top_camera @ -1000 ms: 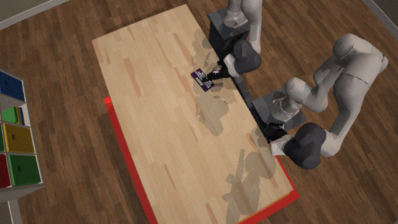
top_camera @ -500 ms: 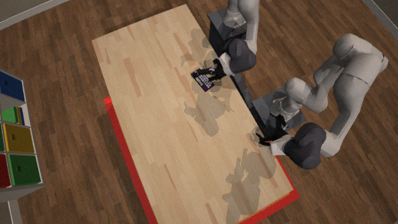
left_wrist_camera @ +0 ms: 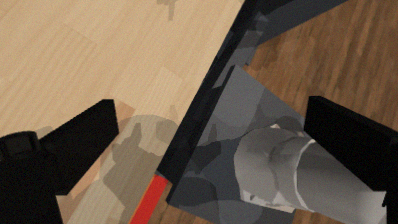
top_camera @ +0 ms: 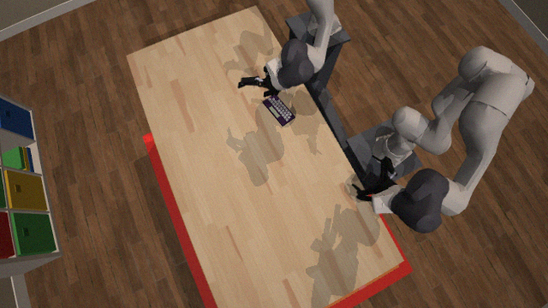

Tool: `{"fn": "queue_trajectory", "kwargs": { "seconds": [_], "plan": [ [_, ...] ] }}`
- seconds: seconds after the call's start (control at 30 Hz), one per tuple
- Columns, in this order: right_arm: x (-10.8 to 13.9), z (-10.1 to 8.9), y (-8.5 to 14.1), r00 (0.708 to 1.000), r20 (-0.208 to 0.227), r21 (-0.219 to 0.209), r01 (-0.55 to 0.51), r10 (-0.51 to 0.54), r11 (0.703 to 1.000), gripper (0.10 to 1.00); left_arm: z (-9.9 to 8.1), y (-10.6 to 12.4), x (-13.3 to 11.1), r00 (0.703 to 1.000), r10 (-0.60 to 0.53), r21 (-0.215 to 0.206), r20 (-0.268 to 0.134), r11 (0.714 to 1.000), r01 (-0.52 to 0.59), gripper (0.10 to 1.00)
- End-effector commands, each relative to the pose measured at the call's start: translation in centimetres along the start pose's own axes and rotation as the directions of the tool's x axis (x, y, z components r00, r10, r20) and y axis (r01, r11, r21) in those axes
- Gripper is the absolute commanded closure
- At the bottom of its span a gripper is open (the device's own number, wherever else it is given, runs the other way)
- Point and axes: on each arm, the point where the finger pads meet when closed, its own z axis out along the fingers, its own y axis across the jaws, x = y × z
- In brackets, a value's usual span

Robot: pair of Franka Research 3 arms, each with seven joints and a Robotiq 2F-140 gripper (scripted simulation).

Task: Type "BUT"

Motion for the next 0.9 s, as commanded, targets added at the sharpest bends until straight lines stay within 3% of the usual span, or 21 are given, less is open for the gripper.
{"fn": "queue_trajectory", "kwargs": {
  "seconds": [0.0,0.07,0.13,0.37,0.57,0.63,0.67,0.87],
  "plan": [
    [1.9,1.5,-2.2,0.995,-0.034,-0.04,0.096,-0.097,0.995,0.098,0.0,0.0,0.0,1.0,0.0,0.0,0.0,1.0,0.0,0.098],
    [1.9,1.5,-2.2,0.995,-0.034,-0.04,0.096,-0.097,0.995,0.098,0.0,0.0,0.0,1.0,0.0,0.0,0.0,1.0,0.0,0.098],
    [3.9,3.0,-4.6,0.994,-0.059,-0.069,0.091,-0.095,0.993,0.098,0.0,0.0,0.0,1.0,0.0,0.0,0.0,1.0,0.0,0.098],
    [8.0,5.9,-8.7,0.991,-0.1,-0.126,0.079,-0.092,0.989,0.098,0.0,0.0,0.0,1.0,0.0,0.0,0.0,1.0,0.0,0.098],
    [11.9,8.2,-12.0,0.988,-0.129,-0.176,0.066,-0.09,0.982,0.098,0.0,0.0,0.0,1.0,0.0,0.0,0.0,1.0,0.0,0.098],
    [11.9,8.2,-12.0,0.988,-0.129,-0.176,0.066,-0.09,0.982,0.098,0.0,0.0,0.0,1.0,0.0,0.0,0.0,1.0,0.0,0.098],
    [13.7,9.2,-13.3,0.986,-0.141,-0.198,0.06,-0.089,0.978,0.098,0.0,0.0,0.0,1.0,0.0,0.0,0.0,1.0,0.0,0.098],
    [18.2,11.3,-16.2,0.983,-0.163,-0.25,0.044,-0.087,0.967,0.098,0.0,0.0,0.0,1.0,0.0,0.0,0.0,1.0,0.0,0.098]
  ]
}}
